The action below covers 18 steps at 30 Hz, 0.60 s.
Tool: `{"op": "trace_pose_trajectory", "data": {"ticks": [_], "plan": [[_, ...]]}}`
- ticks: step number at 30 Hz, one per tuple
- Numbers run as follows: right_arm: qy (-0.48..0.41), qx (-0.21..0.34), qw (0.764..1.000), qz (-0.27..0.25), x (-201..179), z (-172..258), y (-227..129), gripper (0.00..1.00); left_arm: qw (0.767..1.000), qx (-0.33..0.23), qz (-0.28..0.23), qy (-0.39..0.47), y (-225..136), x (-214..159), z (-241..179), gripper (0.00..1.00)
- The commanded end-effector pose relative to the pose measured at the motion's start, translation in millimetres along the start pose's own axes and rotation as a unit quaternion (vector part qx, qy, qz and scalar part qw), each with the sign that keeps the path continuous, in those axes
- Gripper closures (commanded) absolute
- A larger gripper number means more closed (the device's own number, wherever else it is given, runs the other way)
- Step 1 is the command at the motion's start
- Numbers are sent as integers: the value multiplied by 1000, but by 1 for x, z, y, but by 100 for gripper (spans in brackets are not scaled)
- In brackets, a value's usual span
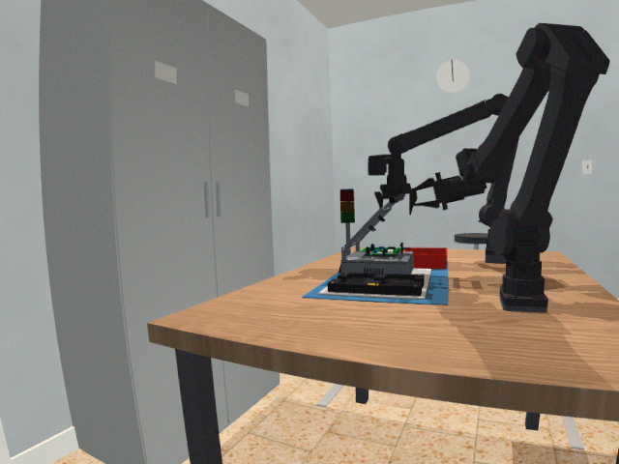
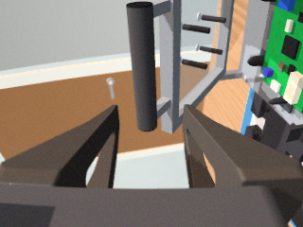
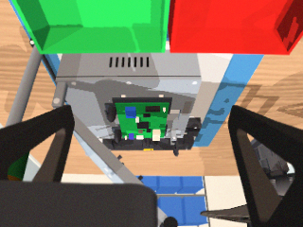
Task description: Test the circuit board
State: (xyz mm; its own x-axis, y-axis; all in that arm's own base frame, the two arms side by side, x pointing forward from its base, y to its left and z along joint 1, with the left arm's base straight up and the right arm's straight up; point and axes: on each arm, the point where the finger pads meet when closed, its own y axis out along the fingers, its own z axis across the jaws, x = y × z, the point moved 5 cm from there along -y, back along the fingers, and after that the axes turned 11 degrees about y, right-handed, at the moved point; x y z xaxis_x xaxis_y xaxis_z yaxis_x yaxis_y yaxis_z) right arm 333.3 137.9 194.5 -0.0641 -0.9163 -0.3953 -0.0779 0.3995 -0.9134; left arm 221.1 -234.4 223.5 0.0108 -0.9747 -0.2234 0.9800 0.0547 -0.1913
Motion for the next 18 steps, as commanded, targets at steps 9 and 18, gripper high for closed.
{"op": "trace_pose_trajectory", "data": {"ticks": [9, 18], "plan": [[0, 15, 1000, 5, -8, 7, -11, 0, 986, -144, -77, -24, 52, 26, 95, 62], [0, 15, 1000, 5, -8, 7, -11, 0, 946, -304, -114, -21, 74, 13, 111, 62]]}}
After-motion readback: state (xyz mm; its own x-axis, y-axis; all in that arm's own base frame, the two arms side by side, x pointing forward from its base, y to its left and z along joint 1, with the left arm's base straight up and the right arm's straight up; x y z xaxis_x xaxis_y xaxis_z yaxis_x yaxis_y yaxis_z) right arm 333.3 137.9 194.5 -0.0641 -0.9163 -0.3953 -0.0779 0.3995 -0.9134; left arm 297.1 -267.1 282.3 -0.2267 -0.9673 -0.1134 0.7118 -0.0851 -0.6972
